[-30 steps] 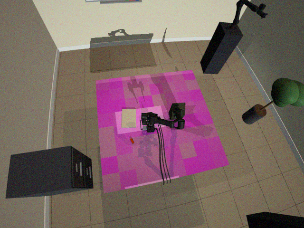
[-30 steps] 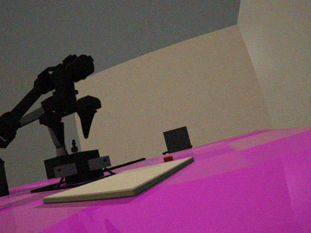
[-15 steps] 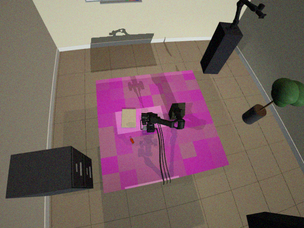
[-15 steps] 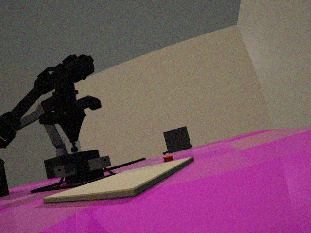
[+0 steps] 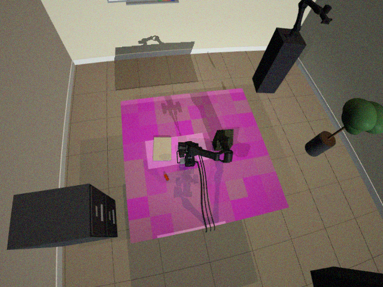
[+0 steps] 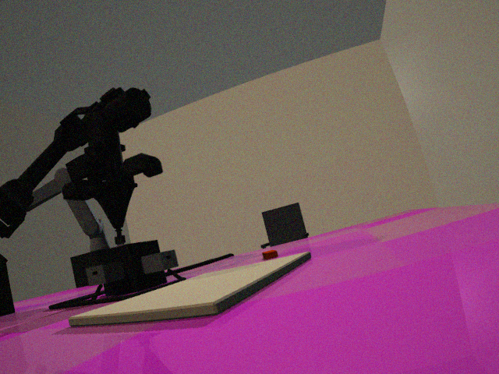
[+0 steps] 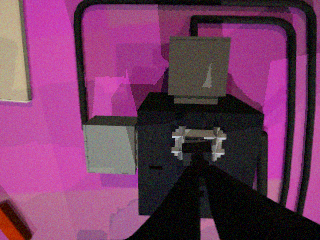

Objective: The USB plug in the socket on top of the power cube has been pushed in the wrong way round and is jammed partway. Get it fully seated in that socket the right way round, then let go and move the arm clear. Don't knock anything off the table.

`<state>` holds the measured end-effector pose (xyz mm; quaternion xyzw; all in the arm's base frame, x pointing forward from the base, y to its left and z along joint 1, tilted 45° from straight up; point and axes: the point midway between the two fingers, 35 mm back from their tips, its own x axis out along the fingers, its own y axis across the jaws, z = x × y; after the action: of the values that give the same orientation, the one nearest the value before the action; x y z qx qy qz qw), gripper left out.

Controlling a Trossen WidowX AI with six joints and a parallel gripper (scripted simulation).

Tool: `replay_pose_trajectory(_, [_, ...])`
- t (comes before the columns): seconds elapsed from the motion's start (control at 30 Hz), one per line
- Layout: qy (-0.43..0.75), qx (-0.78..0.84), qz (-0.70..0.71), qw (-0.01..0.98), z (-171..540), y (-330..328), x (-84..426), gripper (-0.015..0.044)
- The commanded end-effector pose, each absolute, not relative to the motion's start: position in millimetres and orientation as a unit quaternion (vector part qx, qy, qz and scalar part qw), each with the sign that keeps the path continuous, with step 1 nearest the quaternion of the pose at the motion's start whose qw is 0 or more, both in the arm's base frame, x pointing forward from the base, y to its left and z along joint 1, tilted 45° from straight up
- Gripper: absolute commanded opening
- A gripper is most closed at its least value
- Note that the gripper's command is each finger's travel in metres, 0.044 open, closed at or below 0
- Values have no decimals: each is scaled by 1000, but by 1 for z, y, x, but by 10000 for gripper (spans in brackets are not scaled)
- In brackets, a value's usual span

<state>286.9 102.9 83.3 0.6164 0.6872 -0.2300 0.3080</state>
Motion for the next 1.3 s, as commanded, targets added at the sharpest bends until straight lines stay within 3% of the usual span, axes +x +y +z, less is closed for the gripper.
replay_pose_trajectory(0.0, [687,617,-229,309,83,103,287,0])
replay_pose_trajectory(1.27, [687,616,-230,308,100,86,288,0])
